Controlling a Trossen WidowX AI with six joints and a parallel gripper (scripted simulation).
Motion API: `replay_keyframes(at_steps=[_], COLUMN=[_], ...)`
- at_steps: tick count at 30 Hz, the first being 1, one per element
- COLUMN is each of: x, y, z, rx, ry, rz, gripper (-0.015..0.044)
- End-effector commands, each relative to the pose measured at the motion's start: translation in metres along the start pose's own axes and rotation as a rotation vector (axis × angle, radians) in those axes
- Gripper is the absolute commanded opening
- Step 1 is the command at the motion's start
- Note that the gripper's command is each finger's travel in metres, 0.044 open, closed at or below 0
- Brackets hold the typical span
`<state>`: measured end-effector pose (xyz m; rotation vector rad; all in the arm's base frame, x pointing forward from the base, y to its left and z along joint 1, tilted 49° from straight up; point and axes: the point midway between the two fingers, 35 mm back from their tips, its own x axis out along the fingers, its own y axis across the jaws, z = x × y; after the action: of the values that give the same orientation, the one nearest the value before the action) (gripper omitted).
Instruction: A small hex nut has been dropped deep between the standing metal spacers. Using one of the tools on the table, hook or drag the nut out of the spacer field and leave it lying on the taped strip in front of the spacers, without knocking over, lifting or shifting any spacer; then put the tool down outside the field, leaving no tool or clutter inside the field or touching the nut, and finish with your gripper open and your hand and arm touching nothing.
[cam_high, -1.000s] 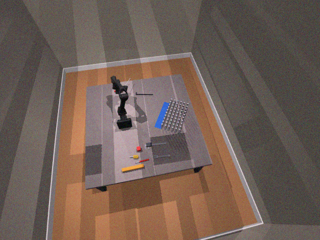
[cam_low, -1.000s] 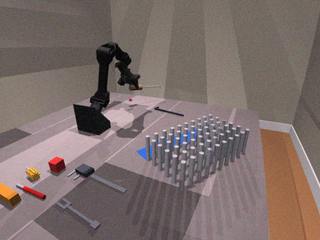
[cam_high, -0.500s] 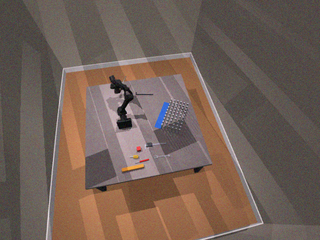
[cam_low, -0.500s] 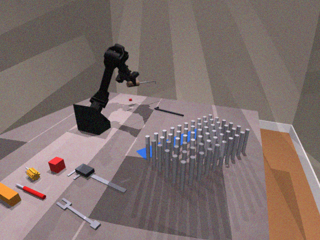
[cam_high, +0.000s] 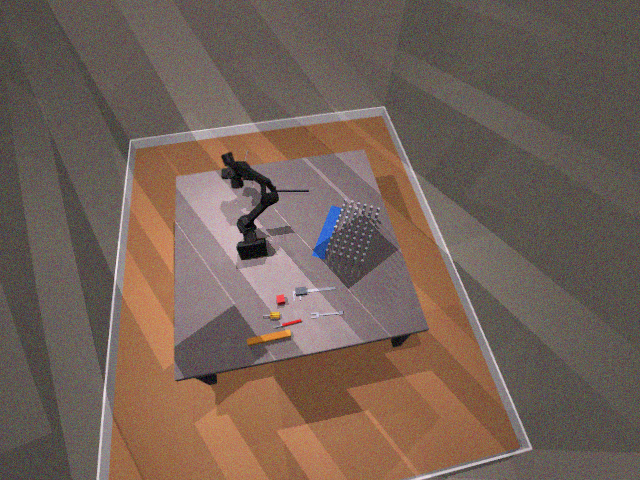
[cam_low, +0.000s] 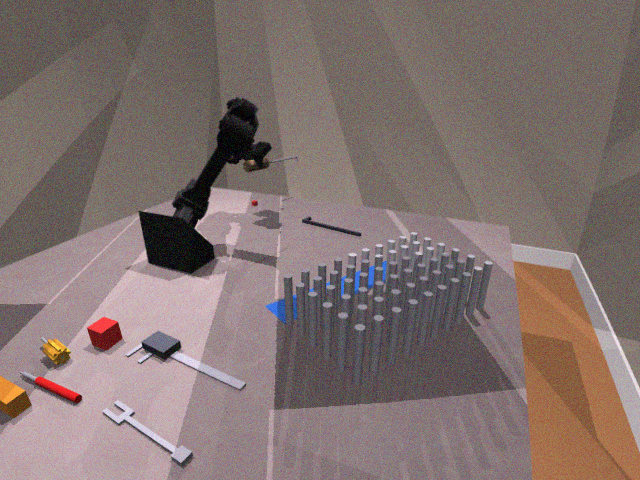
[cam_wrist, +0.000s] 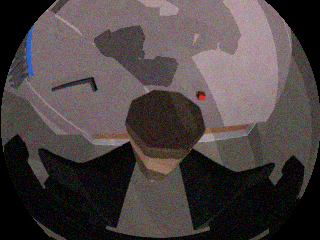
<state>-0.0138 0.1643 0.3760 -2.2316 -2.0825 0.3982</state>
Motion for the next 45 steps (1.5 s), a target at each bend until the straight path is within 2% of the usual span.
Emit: replay_keyframes(at_steps=[1, 45], x=[-0.002, 0.016], y=[0.000, -0.014], z=[-0.001, 0.012], rx=[-0.006, -0.002], ry=[0.009, 0.000], rz=[-0.009, -0.007], gripper=[0.0000, 0.0000])
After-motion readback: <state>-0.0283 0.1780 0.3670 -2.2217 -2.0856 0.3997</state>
